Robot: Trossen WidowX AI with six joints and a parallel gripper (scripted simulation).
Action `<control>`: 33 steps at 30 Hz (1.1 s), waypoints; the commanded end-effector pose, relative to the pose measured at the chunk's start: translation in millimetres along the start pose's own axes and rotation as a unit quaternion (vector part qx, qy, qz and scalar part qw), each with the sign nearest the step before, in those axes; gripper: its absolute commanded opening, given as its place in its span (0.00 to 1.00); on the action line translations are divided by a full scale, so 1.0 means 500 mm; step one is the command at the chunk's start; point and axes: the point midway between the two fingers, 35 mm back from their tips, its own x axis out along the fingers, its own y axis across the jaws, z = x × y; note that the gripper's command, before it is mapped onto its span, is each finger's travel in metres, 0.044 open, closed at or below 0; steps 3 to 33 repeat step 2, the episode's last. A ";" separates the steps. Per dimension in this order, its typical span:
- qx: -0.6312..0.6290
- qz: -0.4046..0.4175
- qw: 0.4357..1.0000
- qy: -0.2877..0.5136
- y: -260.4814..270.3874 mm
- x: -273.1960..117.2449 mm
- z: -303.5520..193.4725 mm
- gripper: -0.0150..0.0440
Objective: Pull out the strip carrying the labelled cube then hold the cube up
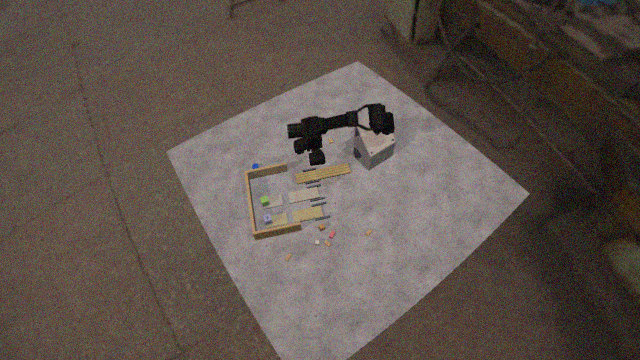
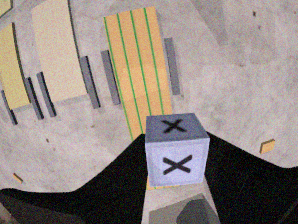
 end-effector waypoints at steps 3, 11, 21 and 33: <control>-0.004 -0.003 1.000 -0.003 0.001 -0.004 0.003 0.25; -0.004 -0.003 1.000 -0.003 0.001 -0.004 0.003 0.25; -0.004 -0.003 1.000 -0.003 0.001 -0.004 0.003 0.25; -0.004 -0.003 1.000 -0.003 0.001 -0.004 0.003 0.25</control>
